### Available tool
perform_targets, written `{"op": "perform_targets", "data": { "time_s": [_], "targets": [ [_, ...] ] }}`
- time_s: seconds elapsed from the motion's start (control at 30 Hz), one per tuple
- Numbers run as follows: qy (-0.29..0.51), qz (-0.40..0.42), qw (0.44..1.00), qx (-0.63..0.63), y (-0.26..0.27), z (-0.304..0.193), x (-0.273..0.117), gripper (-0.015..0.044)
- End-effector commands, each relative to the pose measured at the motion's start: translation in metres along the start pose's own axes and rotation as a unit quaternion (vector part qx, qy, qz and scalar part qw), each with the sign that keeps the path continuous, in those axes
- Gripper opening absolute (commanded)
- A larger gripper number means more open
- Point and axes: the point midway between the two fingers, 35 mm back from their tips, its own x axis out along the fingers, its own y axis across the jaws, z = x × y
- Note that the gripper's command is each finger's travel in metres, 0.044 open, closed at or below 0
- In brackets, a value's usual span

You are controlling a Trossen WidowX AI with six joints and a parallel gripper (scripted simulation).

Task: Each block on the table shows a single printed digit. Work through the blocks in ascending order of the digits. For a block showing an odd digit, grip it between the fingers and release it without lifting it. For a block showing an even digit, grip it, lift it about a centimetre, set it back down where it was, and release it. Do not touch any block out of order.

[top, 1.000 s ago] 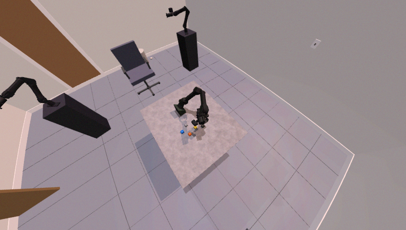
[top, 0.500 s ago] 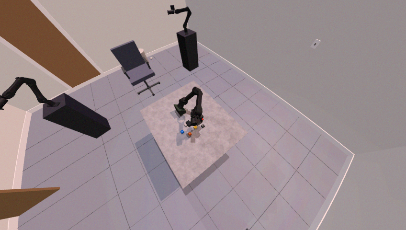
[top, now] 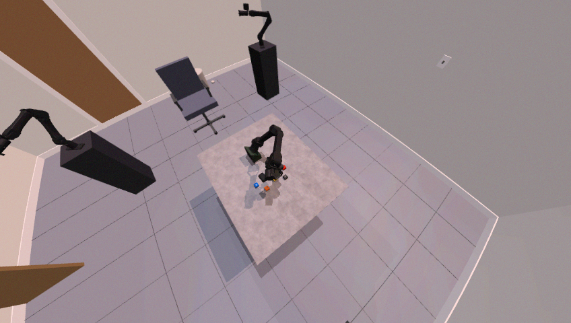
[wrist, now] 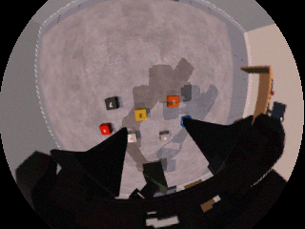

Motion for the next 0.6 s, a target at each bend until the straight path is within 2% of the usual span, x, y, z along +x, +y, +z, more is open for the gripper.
{"op": "perform_targets", "data": {
  "time_s": [0.0,0.57],
  "targets": [
    [0.002,0.001,1.0,0.009,-0.0622,0.0064,0.0023,0.04],
    [0.003,0.002,1.0,0.011,-0.0708,0.0075,0.0028,0.04]
  ]
}}
